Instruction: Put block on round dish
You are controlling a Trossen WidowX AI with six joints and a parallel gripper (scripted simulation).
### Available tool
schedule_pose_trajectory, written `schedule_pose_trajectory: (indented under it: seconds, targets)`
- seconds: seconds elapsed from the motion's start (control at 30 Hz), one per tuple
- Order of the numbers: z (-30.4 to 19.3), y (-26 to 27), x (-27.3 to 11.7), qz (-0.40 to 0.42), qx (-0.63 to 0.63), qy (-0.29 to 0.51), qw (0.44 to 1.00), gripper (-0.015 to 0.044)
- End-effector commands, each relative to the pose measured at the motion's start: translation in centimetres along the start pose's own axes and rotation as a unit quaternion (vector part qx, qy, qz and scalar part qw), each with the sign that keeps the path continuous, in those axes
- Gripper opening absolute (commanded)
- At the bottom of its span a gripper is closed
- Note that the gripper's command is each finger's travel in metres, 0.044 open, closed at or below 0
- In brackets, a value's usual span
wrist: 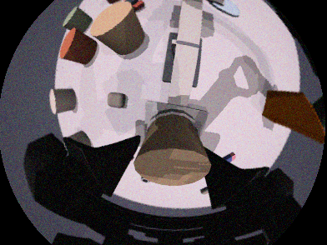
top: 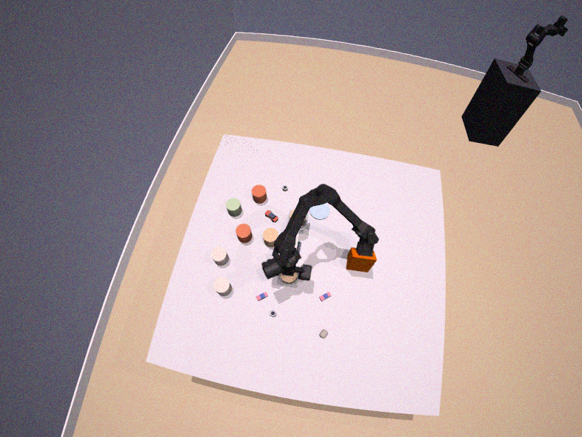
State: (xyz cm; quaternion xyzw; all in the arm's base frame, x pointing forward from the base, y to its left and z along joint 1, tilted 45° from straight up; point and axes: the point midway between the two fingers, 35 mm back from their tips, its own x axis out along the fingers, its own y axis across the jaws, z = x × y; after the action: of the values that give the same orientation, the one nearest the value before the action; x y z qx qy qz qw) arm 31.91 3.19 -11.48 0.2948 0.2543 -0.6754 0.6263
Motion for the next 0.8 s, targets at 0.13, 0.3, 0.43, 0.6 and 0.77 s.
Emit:
schedule_pose_trajectory:
  seconds: [0.13, 0.3, 0.43, 0.6, 0.77]
  targets:
    - [0.01, -0.18, 0.28, -0.001, -0.004, -0.003, 1.0, 0.0367]
    - [0.01, -0.18, 0.28, -0.001, -0.004, -0.003, 1.0, 0.0333]
    - [0.01, -0.18, 0.28, -0.001, -0.004, -0.003, 1.0, 0.0307]
    - [-0.02, -0.13, 0.08, -0.001, -0.004, -0.003, 1.0, 0.0175]
    - [-0.09, -0.02, -0.48, -0.001, -0.004, -0.002, 1.0, 0.0044]
